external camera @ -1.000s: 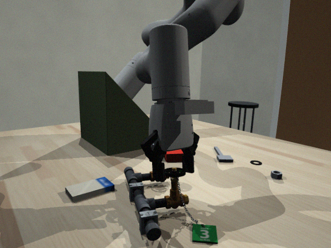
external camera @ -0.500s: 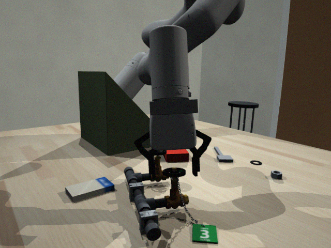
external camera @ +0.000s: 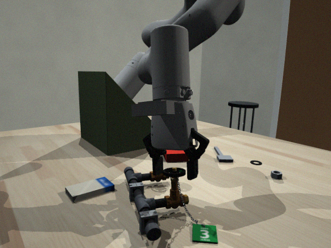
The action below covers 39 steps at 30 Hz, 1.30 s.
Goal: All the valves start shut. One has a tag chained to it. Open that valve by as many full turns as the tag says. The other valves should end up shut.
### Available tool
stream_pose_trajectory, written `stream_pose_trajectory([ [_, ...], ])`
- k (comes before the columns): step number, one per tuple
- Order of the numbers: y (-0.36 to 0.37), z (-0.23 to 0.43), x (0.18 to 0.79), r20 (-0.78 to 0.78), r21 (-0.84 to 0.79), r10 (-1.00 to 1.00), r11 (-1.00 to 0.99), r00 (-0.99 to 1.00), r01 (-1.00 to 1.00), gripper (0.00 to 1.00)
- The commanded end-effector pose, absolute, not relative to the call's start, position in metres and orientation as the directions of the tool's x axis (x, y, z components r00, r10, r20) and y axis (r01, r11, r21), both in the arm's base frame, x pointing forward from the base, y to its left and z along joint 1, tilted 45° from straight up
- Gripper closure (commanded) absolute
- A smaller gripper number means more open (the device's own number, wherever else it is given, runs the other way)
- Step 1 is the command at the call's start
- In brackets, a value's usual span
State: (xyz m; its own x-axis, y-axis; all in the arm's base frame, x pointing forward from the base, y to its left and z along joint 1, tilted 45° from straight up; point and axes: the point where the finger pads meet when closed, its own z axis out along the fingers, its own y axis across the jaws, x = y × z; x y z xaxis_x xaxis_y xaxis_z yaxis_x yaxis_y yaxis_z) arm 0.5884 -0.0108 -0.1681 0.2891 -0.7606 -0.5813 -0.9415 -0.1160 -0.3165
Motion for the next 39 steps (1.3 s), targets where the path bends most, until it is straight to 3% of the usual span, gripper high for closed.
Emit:
stream_pose_trajectory([
  [1,-0.0116,-0.1676,0.5894,-0.652,-0.176,-0.741,-0.055,0.158,-0.983,0.00],
  [13,-0.0116,-0.1676,0.5894,-0.652,-0.176,-0.741,-0.055,0.158,-0.983,0.00],
  [14,-0.0116,-0.1676,0.5894,-0.652,-0.176,-0.741,-0.055,0.158,-0.983,1.00],
  [39,-0.0116,-0.1676,0.5894,-0.652,-0.177,-0.741,-0.056,0.159,-0.983,1.00],
])
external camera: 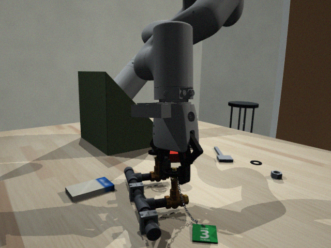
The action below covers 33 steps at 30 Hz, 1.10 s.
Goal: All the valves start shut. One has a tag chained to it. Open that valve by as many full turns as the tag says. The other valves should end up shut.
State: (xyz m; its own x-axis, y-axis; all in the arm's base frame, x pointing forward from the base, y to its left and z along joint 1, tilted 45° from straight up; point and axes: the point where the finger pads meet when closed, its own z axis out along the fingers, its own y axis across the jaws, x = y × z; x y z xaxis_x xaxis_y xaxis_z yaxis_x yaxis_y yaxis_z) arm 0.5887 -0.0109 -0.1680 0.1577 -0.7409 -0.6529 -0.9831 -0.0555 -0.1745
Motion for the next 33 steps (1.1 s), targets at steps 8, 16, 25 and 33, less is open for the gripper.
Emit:
stream_pose_trajectory([
  [8,-0.0116,-0.1676,0.5894,-0.646,-0.198,-0.739,-0.080,0.191,-0.977,1.00],
  [16,-0.0116,-0.1676,0.5894,-0.606,-0.299,-0.717,-0.198,0.346,-0.934,1.00],
  [25,-0.0116,-0.1676,0.5894,-0.502,-0.452,-0.636,-0.384,0.585,-0.805,1.00],
  [33,-0.0116,-0.1676,0.5894,-0.265,-0.621,-0.414,-0.617,0.871,-0.483,1.00],
])
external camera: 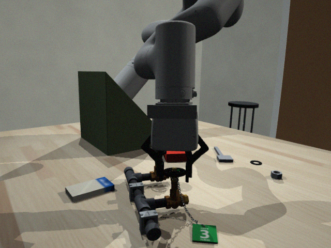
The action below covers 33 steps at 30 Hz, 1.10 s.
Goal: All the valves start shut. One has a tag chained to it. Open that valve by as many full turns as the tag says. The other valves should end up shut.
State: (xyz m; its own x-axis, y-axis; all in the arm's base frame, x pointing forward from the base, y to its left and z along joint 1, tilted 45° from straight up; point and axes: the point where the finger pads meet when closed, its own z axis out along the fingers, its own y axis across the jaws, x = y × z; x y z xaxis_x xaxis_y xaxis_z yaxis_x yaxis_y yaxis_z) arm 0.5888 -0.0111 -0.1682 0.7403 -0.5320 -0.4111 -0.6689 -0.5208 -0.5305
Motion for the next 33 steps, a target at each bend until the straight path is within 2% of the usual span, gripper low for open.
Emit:
stream_pose_trajectory([
  [1,-0.0116,-0.1676,0.5894,-0.234,-0.633,-0.382,-0.638,0.894,-0.438,1.00],
  [6,-0.0116,-0.1676,0.5894,-0.068,-0.669,-0.201,-0.718,0.977,-0.194,1.00],
  [8,-0.0116,-0.1676,0.5894,-0.068,-0.669,-0.201,-0.718,0.977,-0.194,1.00],
  [9,-0.0116,-0.1676,0.5894,0.037,-0.674,-0.097,-0.738,0.995,-0.047,1.00],
  [16,-0.0116,-0.1676,0.5894,0.220,-0.631,0.138,-0.735,0.966,0.249,1.00],
  [23,-0.0116,-0.1676,0.5894,0.422,-0.513,0.395,-0.638,0.816,0.574,1.00],
  [25,-0.0116,-0.1676,0.5894,0.422,-0.513,0.395,-0.638,0.816,0.574,1.00],
  [26,-0.0116,-0.1676,0.5894,0.496,-0.444,0.482,-0.574,0.722,0.688,1.00],
  [33,-0.0116,-0.1676,0.5894,0.602,-0.280,0.631,-0.406,0.489,0.870,1.00],
])
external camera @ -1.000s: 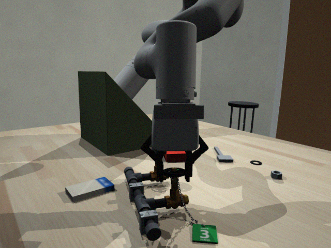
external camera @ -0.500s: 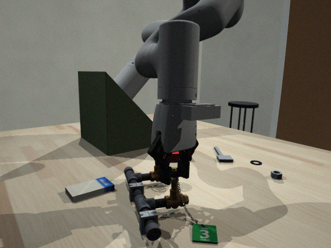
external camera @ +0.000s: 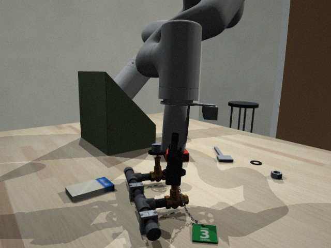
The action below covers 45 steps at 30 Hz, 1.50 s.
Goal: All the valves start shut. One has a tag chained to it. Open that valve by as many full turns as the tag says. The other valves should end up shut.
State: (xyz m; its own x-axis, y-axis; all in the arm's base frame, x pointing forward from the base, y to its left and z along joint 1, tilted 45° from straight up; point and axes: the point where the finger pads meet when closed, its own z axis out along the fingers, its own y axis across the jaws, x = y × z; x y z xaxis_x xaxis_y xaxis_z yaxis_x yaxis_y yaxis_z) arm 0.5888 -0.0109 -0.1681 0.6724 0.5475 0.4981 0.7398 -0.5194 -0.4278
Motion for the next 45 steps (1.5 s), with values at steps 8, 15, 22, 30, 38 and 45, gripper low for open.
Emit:
stream_pose_trajectory([
  [8,-0.0116,-0.1676,0.5894,0.670,-0.045,0.725,-0.175,0.160,0.984,1.00],
  [15,-0.0116,-0.1676,0.5894,0.674,0.049,0.738,-0.087,0.032,0.995,1.00],
  [22,-0.0116,-0.1676,0.5894,0.673,0.060,0.740,-0.075,0.015,0.995,1.00],
  [30,-0.0116,-0.1676,0.5894,0.673,0.060,0.740,-0.075,0.015,0.995,0.00],
  [38,-0.0116,-0.1676,0.5894,0.673,0.060,0.740,-0.075,0.015,0.995,0.00],
  [45,-0.0116,-0.1676,0.5894,0.673,0.060,0.740,-0.075,0.015,0.995,0.00],
])
